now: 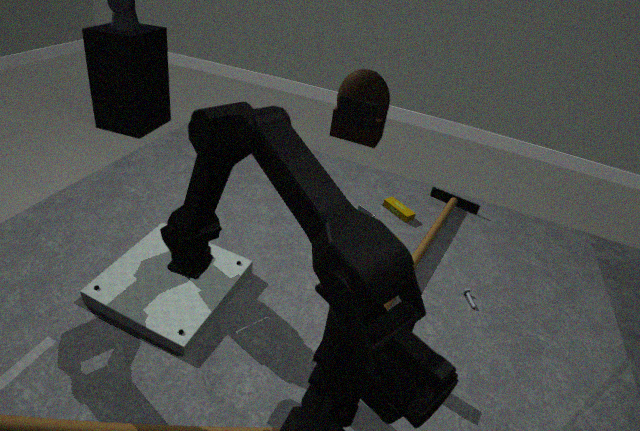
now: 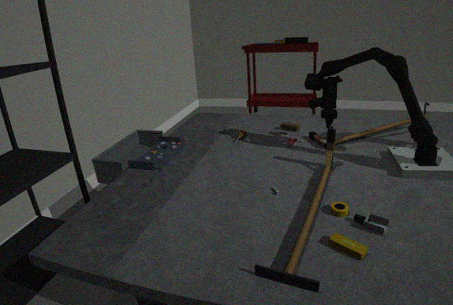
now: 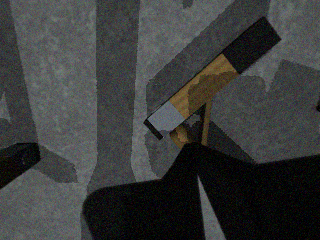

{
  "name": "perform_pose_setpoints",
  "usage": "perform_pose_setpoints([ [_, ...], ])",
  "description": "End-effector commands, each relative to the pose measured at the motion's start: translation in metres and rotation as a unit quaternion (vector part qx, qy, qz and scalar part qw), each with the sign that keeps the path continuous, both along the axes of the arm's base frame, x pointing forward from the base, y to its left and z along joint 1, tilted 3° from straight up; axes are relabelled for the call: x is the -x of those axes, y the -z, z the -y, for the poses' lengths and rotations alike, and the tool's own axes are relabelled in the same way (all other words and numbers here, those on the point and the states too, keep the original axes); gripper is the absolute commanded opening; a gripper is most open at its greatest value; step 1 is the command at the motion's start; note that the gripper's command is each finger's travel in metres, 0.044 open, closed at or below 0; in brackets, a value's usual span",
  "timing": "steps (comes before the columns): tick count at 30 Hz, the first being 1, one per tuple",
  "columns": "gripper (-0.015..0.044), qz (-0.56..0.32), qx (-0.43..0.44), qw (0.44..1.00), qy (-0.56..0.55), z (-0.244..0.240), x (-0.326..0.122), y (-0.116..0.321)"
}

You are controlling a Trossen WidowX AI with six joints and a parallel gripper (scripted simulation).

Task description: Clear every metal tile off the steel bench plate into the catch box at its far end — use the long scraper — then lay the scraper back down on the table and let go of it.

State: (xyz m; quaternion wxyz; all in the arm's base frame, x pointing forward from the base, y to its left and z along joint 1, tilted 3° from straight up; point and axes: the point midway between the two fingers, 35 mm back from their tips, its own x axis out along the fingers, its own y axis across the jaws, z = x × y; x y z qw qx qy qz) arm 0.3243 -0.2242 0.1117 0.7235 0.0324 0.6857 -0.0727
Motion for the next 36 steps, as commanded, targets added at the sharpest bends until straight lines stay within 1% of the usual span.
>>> perform_pose_setpoints([
  [1,0.0,0.001,-0.002,1.0,-0.002,0.006,-0.001,0.0],
  [36,0.0,0.0,0.0,1.0,-0.002,0.061,0.014,-0.001],
])
